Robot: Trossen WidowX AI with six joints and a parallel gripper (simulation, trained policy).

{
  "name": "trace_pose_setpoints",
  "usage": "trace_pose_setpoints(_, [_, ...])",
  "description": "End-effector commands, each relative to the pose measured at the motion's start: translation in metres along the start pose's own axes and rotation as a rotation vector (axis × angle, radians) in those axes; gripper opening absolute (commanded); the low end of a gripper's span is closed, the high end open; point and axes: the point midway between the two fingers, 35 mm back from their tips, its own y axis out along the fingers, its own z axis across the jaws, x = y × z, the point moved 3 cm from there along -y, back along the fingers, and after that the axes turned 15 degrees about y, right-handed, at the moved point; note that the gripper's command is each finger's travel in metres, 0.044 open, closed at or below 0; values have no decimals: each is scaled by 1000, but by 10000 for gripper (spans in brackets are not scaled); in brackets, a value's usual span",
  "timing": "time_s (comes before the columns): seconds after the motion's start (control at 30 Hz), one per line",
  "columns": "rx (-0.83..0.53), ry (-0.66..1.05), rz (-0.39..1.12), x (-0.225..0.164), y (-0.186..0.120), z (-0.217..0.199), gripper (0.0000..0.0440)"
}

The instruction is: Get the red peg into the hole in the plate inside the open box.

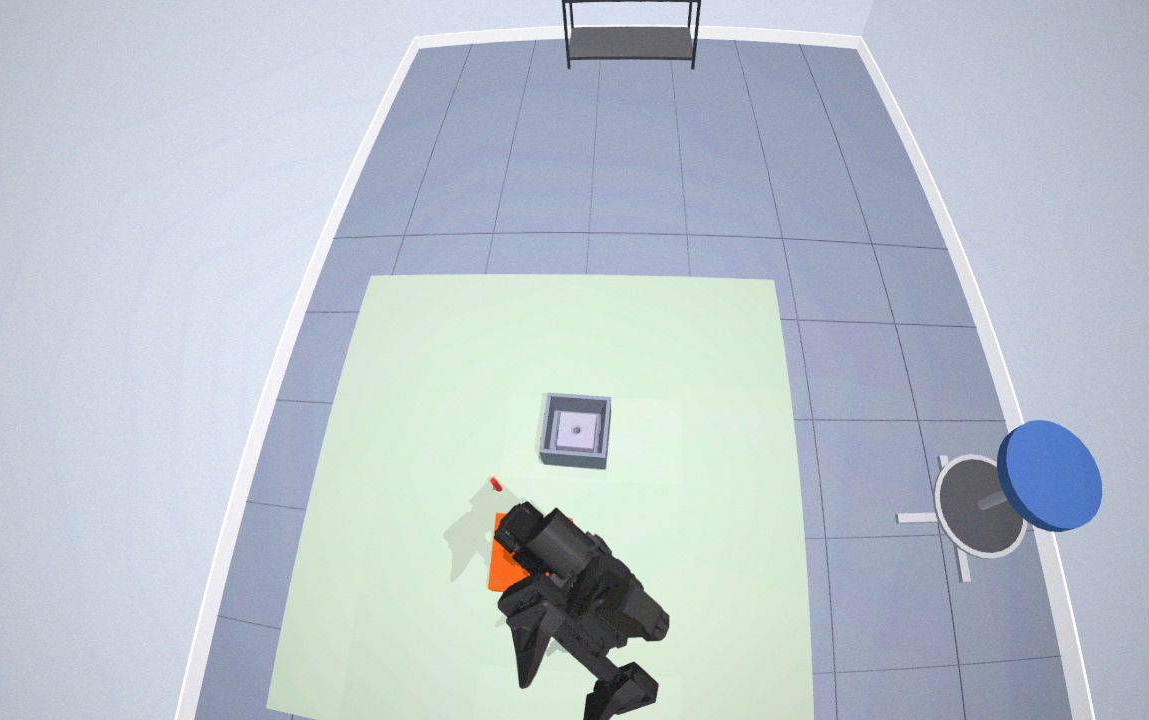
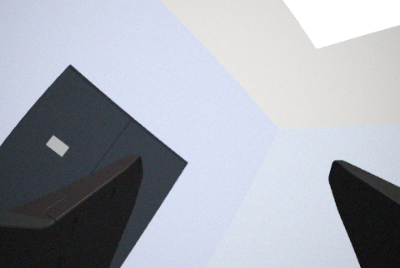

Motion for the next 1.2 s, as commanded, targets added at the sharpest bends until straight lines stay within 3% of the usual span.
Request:
trace_pose_setpoints(0.0, [15,6,-7,1,-1,6,421])
trace_pose_setpoints(0.07, [70,31,-23,4,-7,23,440])
trace_pose_setpoints(0.53, [535,175,-57,31,-82,129,440])
trace_pose_setpoints(0.87, [875,245,-73,53,-167,179,440])
trace_pose_setpoints(1.17, [1183,294,-82,70,-256,197,440])
